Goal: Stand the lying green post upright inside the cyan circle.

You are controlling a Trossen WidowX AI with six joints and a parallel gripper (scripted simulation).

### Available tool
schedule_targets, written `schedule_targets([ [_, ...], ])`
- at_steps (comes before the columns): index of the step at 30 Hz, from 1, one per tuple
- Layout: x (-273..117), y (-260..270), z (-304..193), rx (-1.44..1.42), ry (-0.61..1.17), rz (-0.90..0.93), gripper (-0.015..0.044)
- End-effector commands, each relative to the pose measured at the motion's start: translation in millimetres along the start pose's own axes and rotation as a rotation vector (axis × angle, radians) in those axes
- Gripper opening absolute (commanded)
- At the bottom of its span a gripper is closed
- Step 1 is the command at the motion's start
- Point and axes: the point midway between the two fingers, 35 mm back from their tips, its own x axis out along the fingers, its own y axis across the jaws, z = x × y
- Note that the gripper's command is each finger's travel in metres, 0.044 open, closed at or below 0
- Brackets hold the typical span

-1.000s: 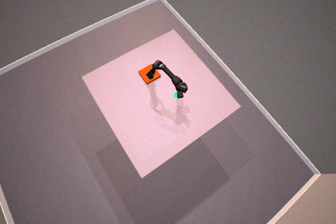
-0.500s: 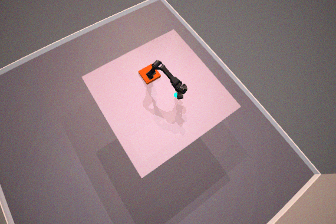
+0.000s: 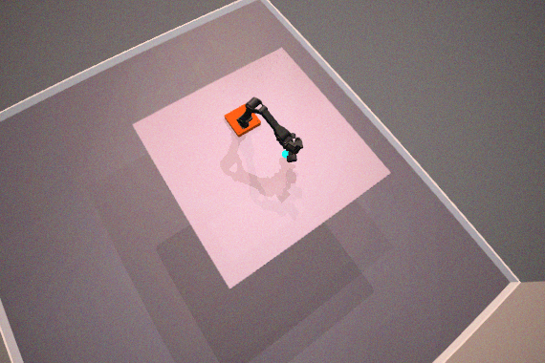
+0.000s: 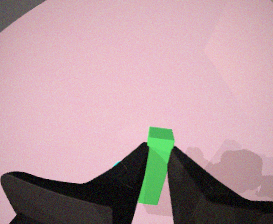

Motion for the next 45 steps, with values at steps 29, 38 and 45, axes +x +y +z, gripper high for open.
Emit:
schedule_targets([
  [29,5.0,-11.4,0.6,0.048,-0.221,0.015,0.0023],
  [38,4.5,-13.7,0.3,0.053,-0.281,0.019,0.0023],
  [45,3.6,-15.2,-0.2,0.056,-0.327,0.023,0.0023],
])
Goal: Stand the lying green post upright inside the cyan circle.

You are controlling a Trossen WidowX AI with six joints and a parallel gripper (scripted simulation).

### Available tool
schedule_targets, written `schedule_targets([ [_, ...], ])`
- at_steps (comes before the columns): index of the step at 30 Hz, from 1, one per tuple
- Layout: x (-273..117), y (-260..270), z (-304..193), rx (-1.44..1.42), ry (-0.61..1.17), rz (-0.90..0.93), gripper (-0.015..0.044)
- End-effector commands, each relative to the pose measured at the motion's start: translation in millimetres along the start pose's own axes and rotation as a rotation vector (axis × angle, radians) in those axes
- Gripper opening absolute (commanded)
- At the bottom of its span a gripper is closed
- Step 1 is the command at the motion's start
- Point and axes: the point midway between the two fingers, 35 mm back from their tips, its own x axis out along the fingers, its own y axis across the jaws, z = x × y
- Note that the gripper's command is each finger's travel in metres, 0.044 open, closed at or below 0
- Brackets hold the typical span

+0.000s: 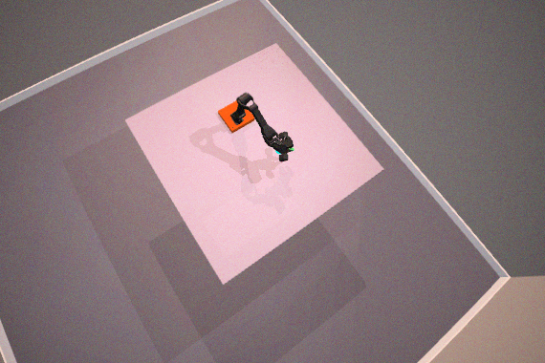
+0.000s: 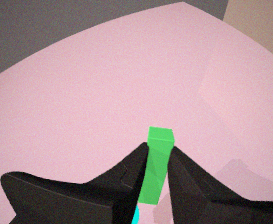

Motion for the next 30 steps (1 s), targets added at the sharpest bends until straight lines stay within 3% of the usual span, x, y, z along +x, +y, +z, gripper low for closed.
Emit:
schedule_targets([
  [1,-0.8,-0.3,-1.6,0.008,-0.025,0.005,0.0023],
  [30,-10.2,-2.1,-4.0,0.001,-0.206,0.029,0.0023],
])
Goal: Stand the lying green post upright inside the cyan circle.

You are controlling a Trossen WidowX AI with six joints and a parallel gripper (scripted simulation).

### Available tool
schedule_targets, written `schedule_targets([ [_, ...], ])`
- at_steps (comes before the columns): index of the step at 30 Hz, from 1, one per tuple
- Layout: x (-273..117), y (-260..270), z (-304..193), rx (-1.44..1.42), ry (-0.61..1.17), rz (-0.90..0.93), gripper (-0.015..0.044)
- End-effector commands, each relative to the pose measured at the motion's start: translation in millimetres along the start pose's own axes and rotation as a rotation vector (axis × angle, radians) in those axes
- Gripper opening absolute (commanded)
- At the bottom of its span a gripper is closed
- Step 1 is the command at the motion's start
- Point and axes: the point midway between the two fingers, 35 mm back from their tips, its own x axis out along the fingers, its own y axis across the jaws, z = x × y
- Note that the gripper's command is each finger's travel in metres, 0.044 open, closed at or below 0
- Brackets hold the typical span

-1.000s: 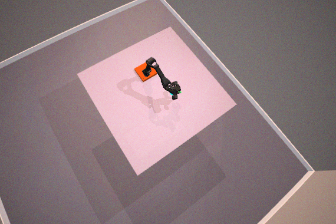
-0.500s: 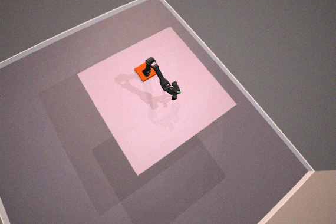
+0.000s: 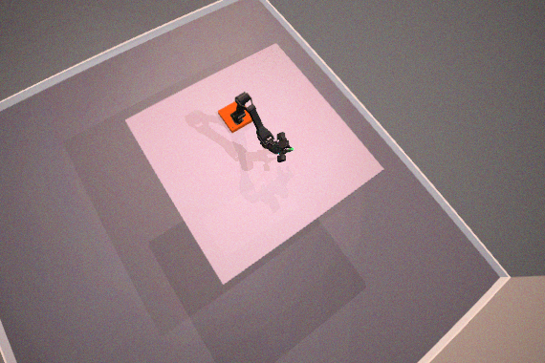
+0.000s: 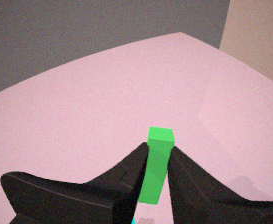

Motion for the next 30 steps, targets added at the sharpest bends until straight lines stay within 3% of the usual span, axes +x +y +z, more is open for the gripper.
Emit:
schedule_targets([
  [1,-2.1,0.7,-1.6,0.004,-0.023,0.006,0.0023],
  [30,-18.8,6.9,-4.5,-0.028,-0.185,0.042,0.0023],
])
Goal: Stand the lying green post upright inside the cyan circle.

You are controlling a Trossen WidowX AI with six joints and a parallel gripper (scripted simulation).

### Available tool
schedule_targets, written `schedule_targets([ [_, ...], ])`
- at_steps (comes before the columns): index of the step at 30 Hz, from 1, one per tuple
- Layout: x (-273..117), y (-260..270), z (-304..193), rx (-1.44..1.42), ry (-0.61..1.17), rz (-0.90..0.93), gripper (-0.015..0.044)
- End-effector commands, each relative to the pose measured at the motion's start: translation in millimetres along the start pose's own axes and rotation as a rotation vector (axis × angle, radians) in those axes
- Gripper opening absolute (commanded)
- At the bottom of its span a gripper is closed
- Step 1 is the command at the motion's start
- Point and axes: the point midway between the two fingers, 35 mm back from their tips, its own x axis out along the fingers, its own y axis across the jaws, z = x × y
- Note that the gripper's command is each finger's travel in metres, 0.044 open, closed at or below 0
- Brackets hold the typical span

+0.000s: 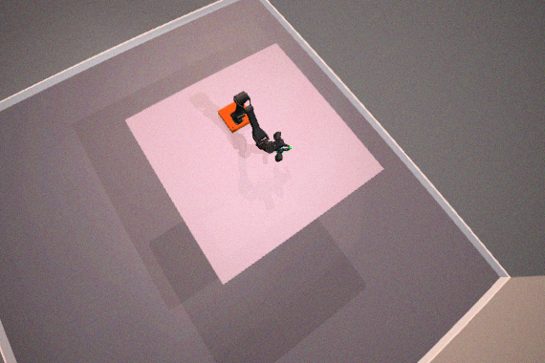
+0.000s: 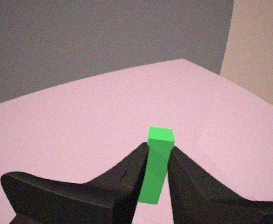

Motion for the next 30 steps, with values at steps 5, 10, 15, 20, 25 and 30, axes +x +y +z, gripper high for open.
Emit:
schedule_targets([
  [5,-5.9,3.7,-1.5,-0.005,-0.041,0.013,0.0023],
  [10,-9.4,6.0,-1.7,-0.014,-0.066,0.021,0.0023],
  [15,-13.1,8.5,-2.0,-0.022,-0.09,0.03,0.0023],
  [20,-16.9,11.3,-2.4,-0.032,-0.114,0.038,0.0023],
  [25,-20.7,14.3,-2.9,-0.042,-0.137,0.047,0.0023],
  [30,-24.7,17.6,-3.4,-0.053,-0.159,0.057,0.0023],
])
